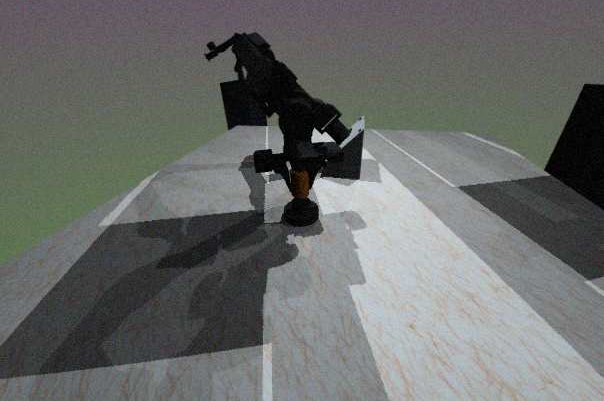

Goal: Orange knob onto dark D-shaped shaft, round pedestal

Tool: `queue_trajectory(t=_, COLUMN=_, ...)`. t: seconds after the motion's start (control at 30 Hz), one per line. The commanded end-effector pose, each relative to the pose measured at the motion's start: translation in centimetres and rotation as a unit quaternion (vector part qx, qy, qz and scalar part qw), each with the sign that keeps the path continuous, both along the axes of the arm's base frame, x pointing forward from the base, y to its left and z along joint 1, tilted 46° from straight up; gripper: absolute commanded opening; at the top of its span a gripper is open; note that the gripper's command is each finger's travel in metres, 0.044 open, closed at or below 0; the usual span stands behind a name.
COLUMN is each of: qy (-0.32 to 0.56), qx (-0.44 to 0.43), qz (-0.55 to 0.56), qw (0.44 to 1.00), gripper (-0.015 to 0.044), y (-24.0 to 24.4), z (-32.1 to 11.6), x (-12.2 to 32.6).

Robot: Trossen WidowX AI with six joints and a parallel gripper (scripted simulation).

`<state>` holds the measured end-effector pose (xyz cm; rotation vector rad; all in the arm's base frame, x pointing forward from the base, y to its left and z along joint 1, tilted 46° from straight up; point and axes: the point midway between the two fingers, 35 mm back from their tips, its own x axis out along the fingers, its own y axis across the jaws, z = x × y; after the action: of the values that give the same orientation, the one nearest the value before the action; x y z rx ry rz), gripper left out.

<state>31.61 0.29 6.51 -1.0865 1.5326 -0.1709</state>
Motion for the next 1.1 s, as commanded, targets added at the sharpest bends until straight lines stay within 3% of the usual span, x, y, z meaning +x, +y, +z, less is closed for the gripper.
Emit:
queue_trajectory(t=0.0, qy=0.039, qx=-0.007, qz=0.042, qw=0.998, gripper=0.0000, y=0.22, z=-0.03, x=-0.18)
queue_trajectory(t=1.07, qy=0.054, qx=-0.010, qz=0.057, qw=0.997, gripper=0.0000, y=-0.12, z=-0.27, x=0.18)
